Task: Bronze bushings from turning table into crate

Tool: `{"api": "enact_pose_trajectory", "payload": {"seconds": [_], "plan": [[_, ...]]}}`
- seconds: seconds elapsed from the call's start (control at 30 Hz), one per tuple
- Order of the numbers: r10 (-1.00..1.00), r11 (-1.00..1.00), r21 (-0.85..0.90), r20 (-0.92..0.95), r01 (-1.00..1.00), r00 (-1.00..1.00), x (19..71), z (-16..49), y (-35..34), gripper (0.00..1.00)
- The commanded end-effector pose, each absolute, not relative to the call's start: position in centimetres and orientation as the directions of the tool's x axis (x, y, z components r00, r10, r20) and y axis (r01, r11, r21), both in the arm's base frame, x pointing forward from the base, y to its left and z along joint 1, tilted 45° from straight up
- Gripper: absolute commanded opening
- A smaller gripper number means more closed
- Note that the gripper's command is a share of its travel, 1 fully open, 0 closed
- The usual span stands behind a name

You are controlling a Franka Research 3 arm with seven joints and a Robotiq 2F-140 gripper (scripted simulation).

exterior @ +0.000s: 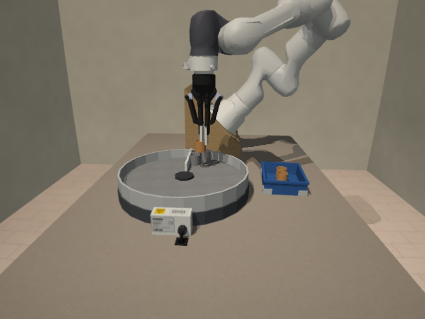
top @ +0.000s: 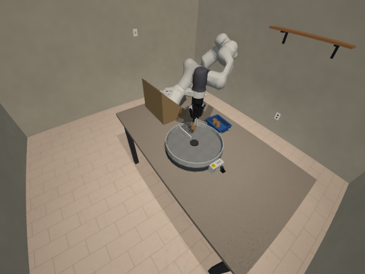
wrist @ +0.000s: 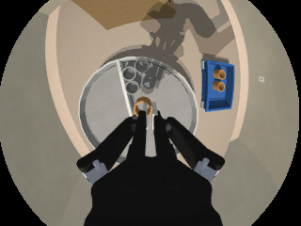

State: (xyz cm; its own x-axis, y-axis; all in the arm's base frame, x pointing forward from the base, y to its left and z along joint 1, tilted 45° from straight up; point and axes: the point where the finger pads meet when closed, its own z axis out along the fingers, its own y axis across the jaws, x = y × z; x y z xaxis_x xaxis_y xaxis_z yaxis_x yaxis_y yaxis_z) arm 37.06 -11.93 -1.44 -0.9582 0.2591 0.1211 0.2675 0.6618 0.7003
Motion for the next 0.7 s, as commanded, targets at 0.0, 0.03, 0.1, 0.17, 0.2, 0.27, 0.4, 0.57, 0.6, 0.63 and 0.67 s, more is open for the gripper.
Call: {"api": "enact_pose_trajectory", "payload": {"seconds": [0.0,0.03,0.1,0.17,0.2,0.27,0.4,0.57,0.6,0.63,0.67], "plan": [[0.273,0.660,0.694,0.136,0.288,-0.952,37.4,-0.5,-11.2,0.00],[0.273,0.660,0.694,0.136,0.288,-0.952,37.4,-0.5,-11.2,0.00],[0.273,0.660,0.694,0.136,0.288,-0.952,37.8,0.5,-10.2,0.00],[0.273,0.660,0.694,0.136,0.288,-0.952,38.3,1.6,-9.1,0.00],[0.273,0.660,0.694,0.136,0.288,-0.952,38.5,2.3,-8.5,0.00],[0.273,0.660,0.694,0.136,0.288,-0.952,39.0,3.6,-7.2,0.00],[0.273,0.660,0.694,0.136,0.288,-0.952,40.2,6.5,-4.4,0.00],[0.273,0.660,0.694,0.136,0.288,-0.952,41.4,9.7,-1.4,0.00],[0.273,0.660,0.694,0.136,0.288,-0.952,41.4,9.7,-1.4,0.00],[0.273,0.660,0.694,0.136,0.288,-0.952,41.7,10.5,-0.7,0.00],[0.273,0.660,0.694,0.136,0.288,-0.952,42.0,11.3,0.1,0.00]]}}
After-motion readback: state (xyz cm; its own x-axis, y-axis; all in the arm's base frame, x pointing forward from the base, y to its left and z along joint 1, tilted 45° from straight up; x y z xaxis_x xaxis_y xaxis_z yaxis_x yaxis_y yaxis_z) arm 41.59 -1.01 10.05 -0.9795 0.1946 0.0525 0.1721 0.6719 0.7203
